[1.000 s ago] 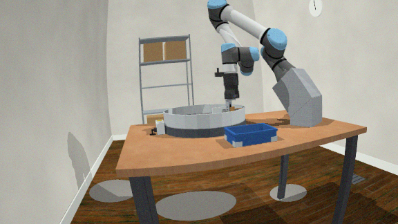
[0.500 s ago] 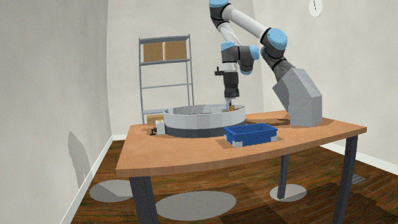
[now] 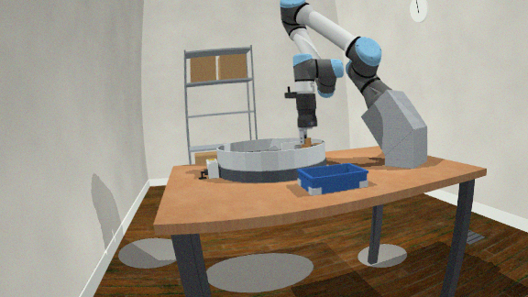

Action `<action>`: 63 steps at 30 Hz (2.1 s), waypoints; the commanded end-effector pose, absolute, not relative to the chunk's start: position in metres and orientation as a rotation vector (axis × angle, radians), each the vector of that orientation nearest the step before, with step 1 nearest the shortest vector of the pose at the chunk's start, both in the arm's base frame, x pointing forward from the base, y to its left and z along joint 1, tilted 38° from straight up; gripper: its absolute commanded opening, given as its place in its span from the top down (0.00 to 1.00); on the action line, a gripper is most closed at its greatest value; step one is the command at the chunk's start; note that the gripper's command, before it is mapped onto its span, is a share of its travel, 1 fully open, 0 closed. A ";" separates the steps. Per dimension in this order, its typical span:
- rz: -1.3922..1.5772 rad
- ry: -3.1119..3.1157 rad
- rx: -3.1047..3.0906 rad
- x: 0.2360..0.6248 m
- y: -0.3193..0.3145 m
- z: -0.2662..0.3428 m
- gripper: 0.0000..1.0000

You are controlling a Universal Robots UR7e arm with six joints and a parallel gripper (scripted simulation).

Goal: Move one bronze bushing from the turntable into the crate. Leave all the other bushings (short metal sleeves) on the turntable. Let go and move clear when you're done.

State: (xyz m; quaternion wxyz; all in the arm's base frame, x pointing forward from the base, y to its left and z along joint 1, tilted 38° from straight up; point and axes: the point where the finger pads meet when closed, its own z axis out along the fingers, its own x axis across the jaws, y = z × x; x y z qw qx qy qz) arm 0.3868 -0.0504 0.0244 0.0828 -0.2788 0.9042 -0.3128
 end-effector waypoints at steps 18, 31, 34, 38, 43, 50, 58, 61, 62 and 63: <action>-0.934 2.699 -0.832 0.384 -0.046 0.031 1.00; -0.934 2.699 -0.832 0.382 -0.042 0.037 1.00; -0.934 2.699 -0.832 0.382 -0.042 0.037 1.00; -0.934 2.699 -0.832 0.376 -0.034 0.050 1.00; -0.934 2.699 -0.832 0.373 -0.028 0.059 1.00; -0.934 2.699 -0.832 0.373 -0.028 0.059 1.00; -0.934 2.699 -0.832 0.363 -0.013 0.082 1.00; -0.934 2.699 -0.832 0.363 -0.013 0.082 1.00; -0.934 2.699 -0.832 0.363 -0.013 0.082 1.00; -0.934 2.699 -0.832 0.363 -0.013 0.082 1.00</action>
